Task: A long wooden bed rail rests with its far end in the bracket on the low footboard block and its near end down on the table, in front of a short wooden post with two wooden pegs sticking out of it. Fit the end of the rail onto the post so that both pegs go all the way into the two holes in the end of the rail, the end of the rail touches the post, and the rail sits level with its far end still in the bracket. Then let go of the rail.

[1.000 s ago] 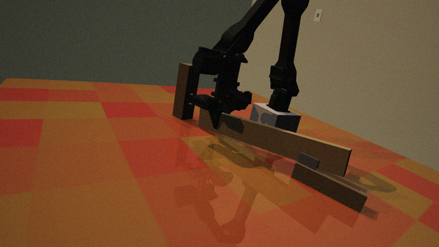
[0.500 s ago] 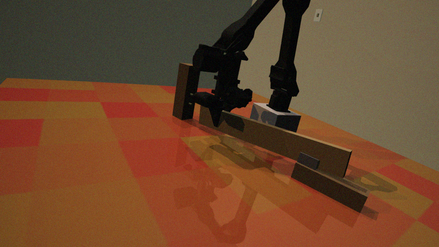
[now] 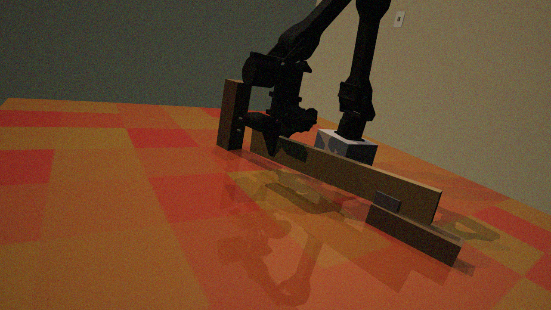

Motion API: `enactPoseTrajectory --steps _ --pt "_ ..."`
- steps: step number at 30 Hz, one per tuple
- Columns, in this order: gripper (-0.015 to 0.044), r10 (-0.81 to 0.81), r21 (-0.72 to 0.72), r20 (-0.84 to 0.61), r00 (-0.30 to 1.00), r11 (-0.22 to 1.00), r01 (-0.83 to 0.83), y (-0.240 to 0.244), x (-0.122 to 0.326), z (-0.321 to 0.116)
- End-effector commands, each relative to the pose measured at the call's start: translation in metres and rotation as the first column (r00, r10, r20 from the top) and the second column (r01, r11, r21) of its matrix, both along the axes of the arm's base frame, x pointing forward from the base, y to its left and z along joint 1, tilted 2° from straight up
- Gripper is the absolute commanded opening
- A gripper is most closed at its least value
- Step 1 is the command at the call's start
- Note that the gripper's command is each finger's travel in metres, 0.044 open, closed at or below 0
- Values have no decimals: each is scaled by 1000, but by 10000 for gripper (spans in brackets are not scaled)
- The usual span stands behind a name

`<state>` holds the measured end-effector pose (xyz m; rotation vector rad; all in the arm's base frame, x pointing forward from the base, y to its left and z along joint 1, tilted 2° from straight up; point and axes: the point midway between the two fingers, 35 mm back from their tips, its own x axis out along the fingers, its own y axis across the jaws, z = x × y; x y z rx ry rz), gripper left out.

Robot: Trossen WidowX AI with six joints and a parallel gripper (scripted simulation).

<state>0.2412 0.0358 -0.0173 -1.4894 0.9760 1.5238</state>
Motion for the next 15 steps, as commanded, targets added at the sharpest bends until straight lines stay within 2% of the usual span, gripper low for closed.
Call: enactPoseTrajectory --steps 1,15 --pt "0 3 7 3 1000 1000 -3 1 1 3" --pt "0 3 7 4 1000 1000 -3 1 1 10"
